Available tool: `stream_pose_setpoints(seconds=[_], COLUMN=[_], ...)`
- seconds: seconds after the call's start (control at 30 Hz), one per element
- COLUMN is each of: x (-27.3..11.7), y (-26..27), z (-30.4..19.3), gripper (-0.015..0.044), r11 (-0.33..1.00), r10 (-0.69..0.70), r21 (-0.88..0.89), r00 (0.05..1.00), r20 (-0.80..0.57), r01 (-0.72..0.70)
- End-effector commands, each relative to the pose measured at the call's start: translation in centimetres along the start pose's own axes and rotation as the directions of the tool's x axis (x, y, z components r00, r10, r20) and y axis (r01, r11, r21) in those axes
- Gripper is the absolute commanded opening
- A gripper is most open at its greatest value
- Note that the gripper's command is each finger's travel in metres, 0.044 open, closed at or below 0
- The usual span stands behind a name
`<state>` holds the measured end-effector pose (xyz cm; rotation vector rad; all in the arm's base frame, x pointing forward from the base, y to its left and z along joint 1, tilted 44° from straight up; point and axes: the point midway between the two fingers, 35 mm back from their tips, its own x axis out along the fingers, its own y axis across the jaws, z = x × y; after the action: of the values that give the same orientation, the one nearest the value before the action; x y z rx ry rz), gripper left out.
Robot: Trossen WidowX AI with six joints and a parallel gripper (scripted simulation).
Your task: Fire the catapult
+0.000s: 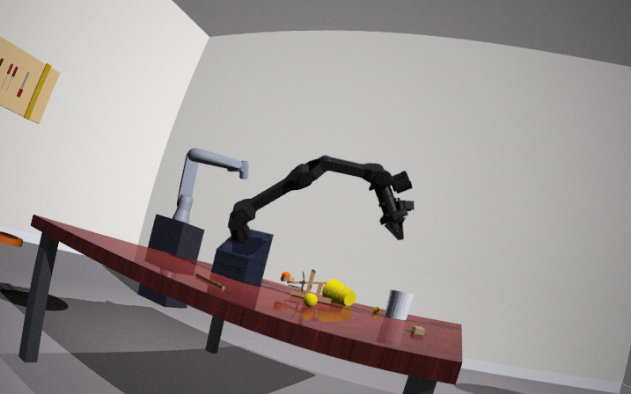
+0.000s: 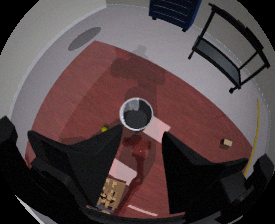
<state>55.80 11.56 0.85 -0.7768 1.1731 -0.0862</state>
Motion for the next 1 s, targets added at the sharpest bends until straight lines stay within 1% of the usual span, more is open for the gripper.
stream_pose_setpoints(seconds=[0.0, 0.13, 0.4, 0.5, 0.73, 0.97], x=[0.0, 0.0, 0.0, 0.1, 0.5, 0.6], y=[-0.1, -0.1, -0.1, 0.8, 5.0, 9.5], z=[0.1, 0.1, 0.1, -0.4, -3.0, -6.5], gripper=[0.0099, 0.0000, 0.0000, 0.0000, 0.0000, 0.0000], r11=[1.000, 1.000, 1.000, 0.999, 0.981, 0.915], r10=[-0.006, -0.006, -0.006, -0.004, -0.005, -0.032], r21=[-0.002, -0.002, -0.004, -0.033, -0.195, -0.402], r00=[1.000, 1.000, 1.000, 1.000, 0.996, 0.985], r20=[0.003, 0.003, 0.002, -0.012, -0.087, -0.170], r01=[0.006, 0.006, 0.006, 0.004, -0.012, -0.039])
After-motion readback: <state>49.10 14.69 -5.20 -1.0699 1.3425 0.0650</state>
